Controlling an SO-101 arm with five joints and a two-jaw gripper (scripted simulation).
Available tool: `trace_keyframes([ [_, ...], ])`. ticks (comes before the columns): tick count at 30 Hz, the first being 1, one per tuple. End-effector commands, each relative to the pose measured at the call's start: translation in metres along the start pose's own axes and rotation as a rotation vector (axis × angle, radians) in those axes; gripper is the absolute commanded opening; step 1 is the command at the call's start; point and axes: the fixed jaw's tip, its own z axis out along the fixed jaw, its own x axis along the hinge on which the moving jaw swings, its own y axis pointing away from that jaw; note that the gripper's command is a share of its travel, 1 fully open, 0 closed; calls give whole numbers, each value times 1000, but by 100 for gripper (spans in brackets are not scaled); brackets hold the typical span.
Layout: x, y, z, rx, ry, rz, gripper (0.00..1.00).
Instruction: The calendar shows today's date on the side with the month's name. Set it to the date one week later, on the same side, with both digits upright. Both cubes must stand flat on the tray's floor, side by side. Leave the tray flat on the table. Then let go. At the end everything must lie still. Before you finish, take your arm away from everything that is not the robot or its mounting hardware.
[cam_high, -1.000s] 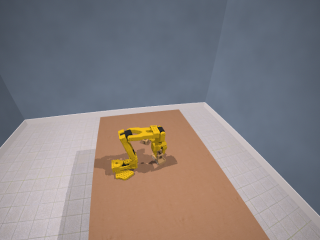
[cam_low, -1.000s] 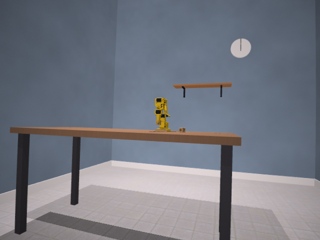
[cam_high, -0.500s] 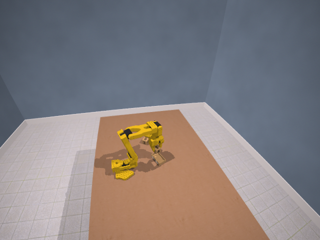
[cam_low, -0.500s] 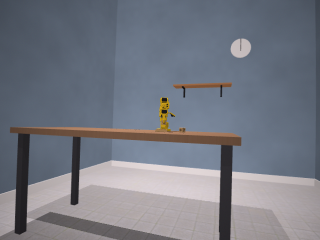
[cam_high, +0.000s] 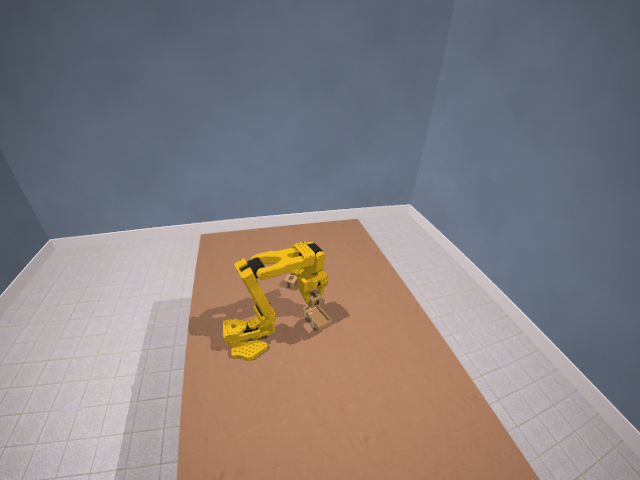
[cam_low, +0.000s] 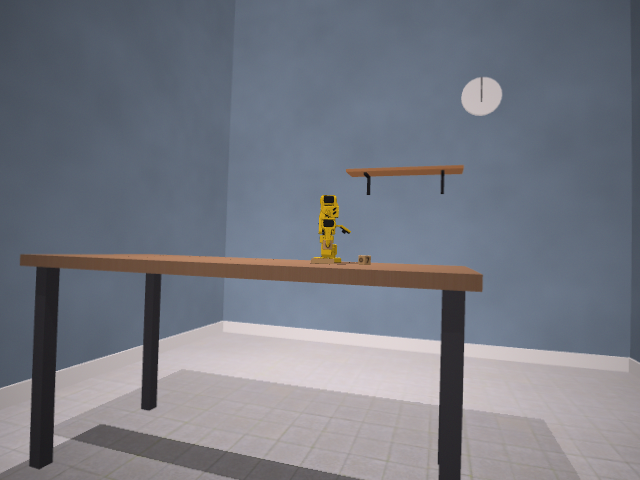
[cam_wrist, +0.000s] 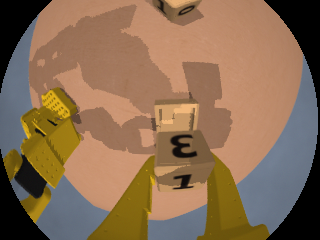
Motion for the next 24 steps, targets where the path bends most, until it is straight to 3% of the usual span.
trace_keyframes([
  [1,-1,-6,-6,36,0,1,0],
  [3,-3,-8,-10,51,0,4,0],
  [24,-3,-8,-9,51,0,4,0],
])
